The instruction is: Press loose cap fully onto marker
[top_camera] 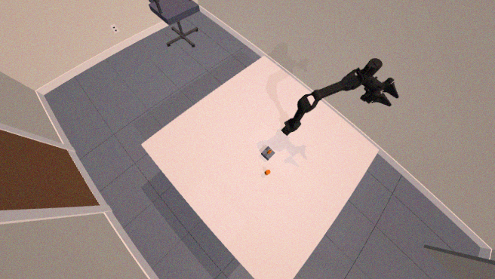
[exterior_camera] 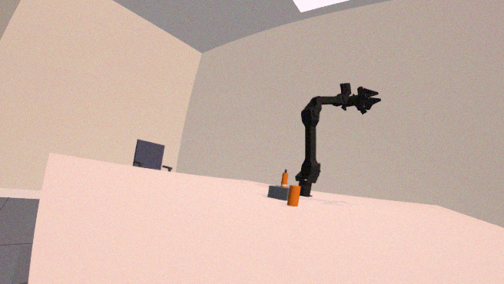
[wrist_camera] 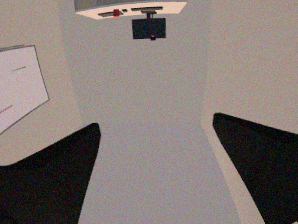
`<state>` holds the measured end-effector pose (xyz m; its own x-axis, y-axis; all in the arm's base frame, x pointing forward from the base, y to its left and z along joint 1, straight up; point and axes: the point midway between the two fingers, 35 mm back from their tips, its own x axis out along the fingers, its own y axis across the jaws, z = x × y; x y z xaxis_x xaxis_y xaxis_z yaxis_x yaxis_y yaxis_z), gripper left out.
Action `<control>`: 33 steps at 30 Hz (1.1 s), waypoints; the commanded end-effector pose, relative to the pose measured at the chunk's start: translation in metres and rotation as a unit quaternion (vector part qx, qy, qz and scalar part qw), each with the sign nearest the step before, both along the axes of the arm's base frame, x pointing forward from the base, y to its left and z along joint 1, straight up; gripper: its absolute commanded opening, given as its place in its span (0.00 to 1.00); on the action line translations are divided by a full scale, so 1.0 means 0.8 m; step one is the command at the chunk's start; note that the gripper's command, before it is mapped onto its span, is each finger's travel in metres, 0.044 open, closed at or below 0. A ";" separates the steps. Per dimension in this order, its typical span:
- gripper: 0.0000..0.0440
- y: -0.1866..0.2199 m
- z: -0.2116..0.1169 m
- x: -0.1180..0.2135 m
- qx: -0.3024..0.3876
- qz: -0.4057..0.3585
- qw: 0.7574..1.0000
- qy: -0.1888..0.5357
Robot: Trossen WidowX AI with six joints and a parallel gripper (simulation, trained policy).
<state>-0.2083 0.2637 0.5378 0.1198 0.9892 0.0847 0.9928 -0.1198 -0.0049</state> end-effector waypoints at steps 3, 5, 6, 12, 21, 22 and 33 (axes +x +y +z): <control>0.73 0.003 -0.002 0.004 -0.004 -0.003 1.000 -0.008; 0.62 0.006 -0.004 0.007 -0.007 -0.005 1.000 -0.015; 0.56 0.008 -0.005 0.008 -0.009 -0.005 1.000 -0.019; 0.47 0.016 -0.013 0.013 -0.020 -0.007 0.999 -0.040; 0.54 0.024 -0.025 0.020 -0.040 -0.008 0.997 -0.063; 0.54 0.025 -0.026 0.021 -0.042 -0.009 0.997 -0.065; 0.61 0.035 -0.039 0.033 -0.067 -0.012 0.994 -0.086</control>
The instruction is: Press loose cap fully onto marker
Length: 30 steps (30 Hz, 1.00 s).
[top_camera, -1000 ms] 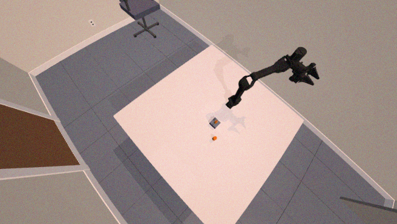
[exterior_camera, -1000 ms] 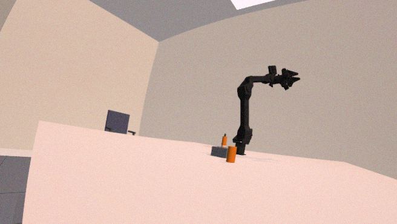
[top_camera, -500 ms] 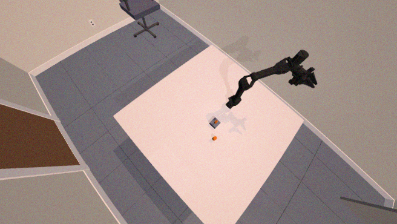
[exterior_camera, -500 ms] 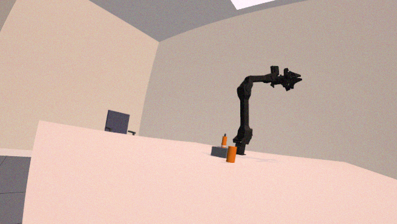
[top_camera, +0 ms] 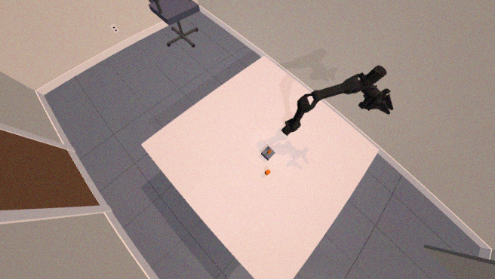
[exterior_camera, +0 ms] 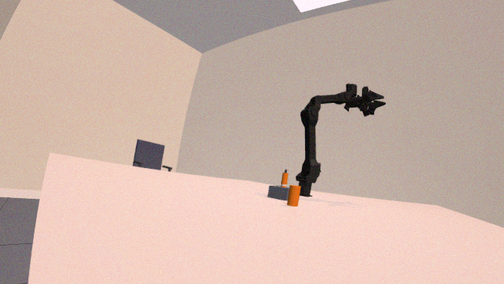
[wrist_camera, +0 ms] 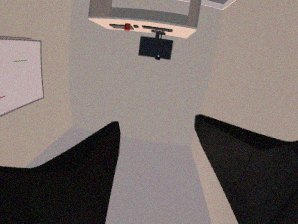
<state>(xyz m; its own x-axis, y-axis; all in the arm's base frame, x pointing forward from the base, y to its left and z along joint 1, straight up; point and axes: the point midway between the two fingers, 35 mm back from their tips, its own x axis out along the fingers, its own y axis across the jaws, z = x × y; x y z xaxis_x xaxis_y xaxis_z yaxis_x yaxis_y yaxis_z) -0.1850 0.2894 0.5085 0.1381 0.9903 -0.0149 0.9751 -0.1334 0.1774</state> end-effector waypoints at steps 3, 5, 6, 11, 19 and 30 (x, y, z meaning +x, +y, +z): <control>0.62 0.005 -0.006 0.007 -0.013 -0.002 1.000 -0.006; 0.63 0.007 -0.009 0.010 -0.017 -0.003 1.000 -0.009; 0.64 0.009 -0.010 0.011 -0.020 -0.004 1.000 -0.011; 0.66 0.014 -0.017 0.018 -0.032 -0.007 0.999 -0.018; 0.69 0.024 -0.029 0.029 -0.053 -0.015 0.998 -0.028; 0.70 0.039 -0.046 0.047 -0.084 -0.028 0.995 -0.039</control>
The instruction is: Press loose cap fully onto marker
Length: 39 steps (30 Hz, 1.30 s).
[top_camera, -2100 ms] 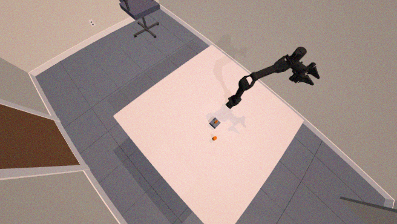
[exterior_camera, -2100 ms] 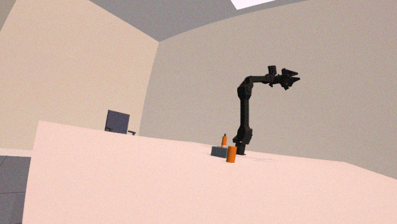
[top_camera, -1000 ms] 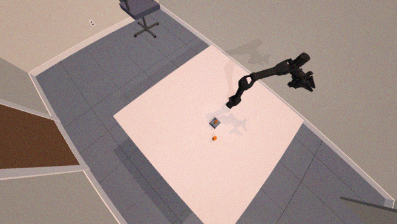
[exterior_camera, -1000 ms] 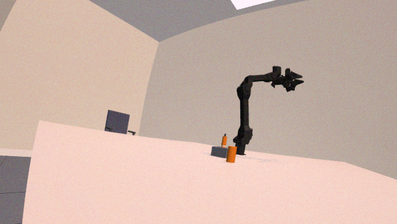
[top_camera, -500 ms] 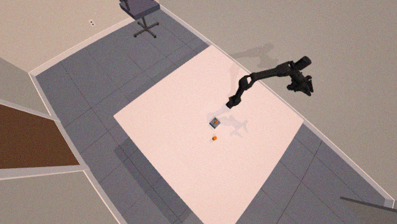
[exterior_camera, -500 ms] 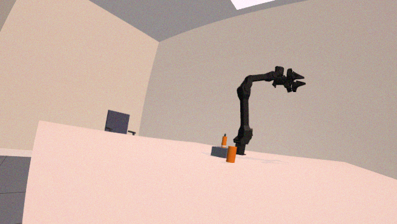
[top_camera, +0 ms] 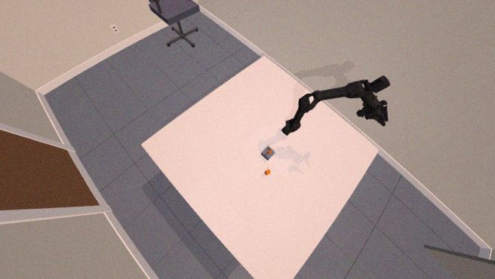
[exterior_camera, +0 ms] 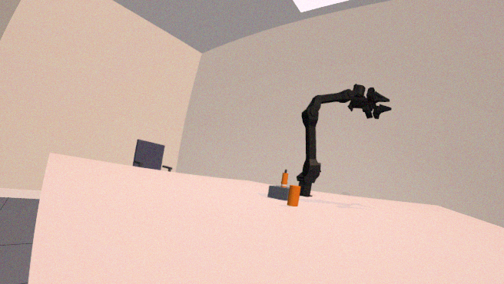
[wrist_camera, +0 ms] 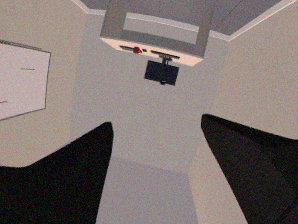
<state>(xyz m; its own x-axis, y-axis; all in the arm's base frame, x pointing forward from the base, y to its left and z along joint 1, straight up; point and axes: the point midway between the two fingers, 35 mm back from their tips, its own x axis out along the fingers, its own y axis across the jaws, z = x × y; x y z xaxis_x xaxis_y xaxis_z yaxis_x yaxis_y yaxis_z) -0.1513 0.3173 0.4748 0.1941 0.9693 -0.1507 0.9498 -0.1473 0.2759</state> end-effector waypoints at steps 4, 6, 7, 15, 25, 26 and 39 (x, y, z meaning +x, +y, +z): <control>0.70 0.010 -0.011 0.012 -0.020 -0.008 1.000 -0.003; 0.71 0.013 -0.014 0.016 -0.026 -0.011 1.000 -0.005; 0.71 0.014 -0.016 0.018 -0.029 -0.012 0.999 -0.006; 0.71 0.026 -0.031 0.033 -0.055 -0.024 0.998 -0.012; 0.71 0.040 -0.049 0.055 -0.091 -0.037 0.995 -0.024; 0.71 0.041 -0.051 0.057 -0.094 -0.039 0.994 -0.025; 0.72 0.058 -0.076 0.090 -0.142 -0.058 0.988 -0.032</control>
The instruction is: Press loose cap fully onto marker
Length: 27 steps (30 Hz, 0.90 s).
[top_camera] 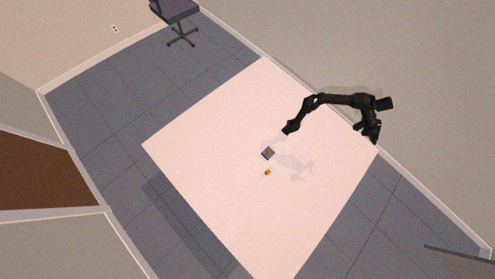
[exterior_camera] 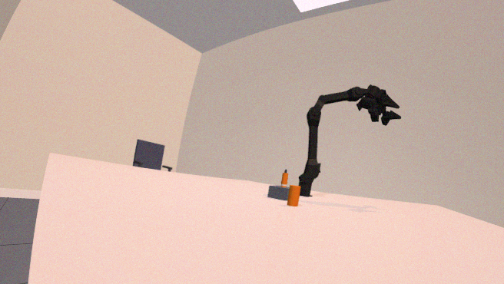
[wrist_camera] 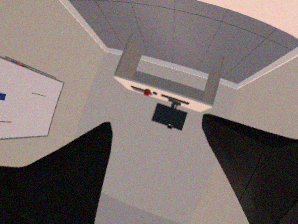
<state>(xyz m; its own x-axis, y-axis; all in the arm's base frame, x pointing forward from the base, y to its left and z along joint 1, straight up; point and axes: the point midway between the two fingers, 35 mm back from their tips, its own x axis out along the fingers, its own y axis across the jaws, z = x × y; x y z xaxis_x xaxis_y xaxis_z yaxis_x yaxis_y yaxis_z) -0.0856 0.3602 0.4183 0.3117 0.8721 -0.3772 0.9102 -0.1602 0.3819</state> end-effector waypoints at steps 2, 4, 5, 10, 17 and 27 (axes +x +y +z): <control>0.72 0.006 -0.009 0.013 -0.018 -0.008 1.000 0.002; 0.72 0.009 -0.013 0.018 -0.025 -0.012 1.000 0.003; 0.72 0.010 -0.015 0.021 -0.029 -0.013 0.999 0.003; 0.72 0.015 -0.025 0.035 -0.048 -0.022 0.999 0.004; 0.73 0.022 -0.039 0.055 -0.073 -0.035 0.997 0.009; 0.73 0.030 -0.059 0.085 -0.109 -0.054 0.992 0.020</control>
<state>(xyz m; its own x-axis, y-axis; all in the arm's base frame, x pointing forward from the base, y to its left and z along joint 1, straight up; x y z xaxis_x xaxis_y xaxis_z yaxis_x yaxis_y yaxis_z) -0.0244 0.3821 0.3753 0.3772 0.7466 -0.5480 0.9045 -0.1700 0.3910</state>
